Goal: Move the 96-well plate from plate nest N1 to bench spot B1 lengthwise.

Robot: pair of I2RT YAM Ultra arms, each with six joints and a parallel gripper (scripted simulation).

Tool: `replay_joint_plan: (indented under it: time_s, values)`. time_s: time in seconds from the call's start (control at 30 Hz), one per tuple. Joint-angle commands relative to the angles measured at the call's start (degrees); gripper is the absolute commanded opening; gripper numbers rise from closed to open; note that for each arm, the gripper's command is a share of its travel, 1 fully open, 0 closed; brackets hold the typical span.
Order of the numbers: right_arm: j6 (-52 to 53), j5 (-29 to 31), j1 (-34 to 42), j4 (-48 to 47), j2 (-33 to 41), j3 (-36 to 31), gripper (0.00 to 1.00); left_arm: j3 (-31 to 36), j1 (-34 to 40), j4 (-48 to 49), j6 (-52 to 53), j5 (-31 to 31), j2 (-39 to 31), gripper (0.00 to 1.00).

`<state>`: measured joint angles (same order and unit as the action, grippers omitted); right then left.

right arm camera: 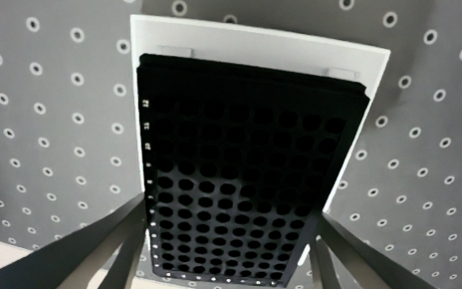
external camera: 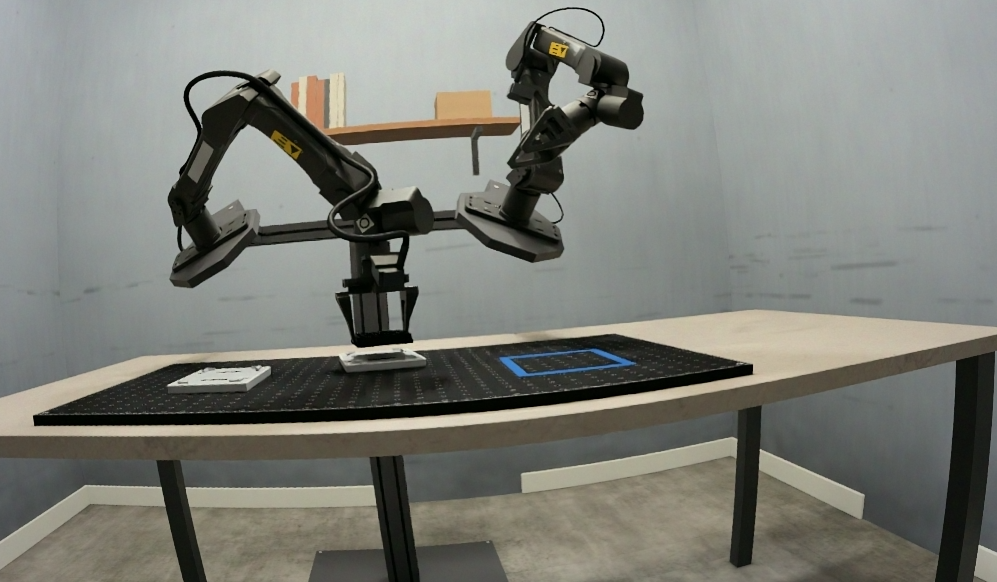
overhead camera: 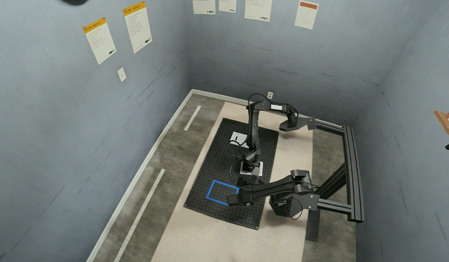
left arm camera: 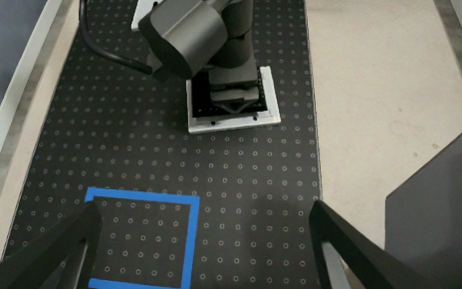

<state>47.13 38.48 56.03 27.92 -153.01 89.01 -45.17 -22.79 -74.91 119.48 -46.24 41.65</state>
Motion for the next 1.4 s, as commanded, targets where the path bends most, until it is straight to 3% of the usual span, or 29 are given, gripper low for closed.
replay_joint_plan:
  time_s: [0.0, 0.43, 0.77, 1.2, 1.27, 1.37]
  values:
    - [-0.74, 0.98, 0.79, -1.32, -0.22, -1.21, 0.80, -0.73, -0.30, -1.28, 0.36, -1.28, 0.08, 1.00]
    - [-0.32, -0.03, 0.41, 0.78, -1.15, 1.94, 0.80, -0.73, -0.30, -1.28, 0.36, -1.28, 0.08, 1.00]
    - [-3.33, 0.60, -2.06, -5.02, -3.73, 1.35, 0.80, -0.73, -0.30, -1.28, 0.36, -1.28, 0.08, 1.00]
    - [-0.91, 0.40, -0.45, -2.73, -1.20, -0.60, 0.80, -0.73, -0.30, -1.28, 0.36, -1.28, 0.08, 1.00]
    - [-0.91, 0.40, -0.45, -2.73, -1.20, -0.60, 1.00, -0.73, -0.30, -1.28, 0.36, -1.28, 0.08, 1.00]
    - [-0.54, -0.03, 0.15, -1.36, -0.56, -1.21, 1.00, -0.73, -0.30, -1.28, 0.36, -1.28, 0.08, 1.00]
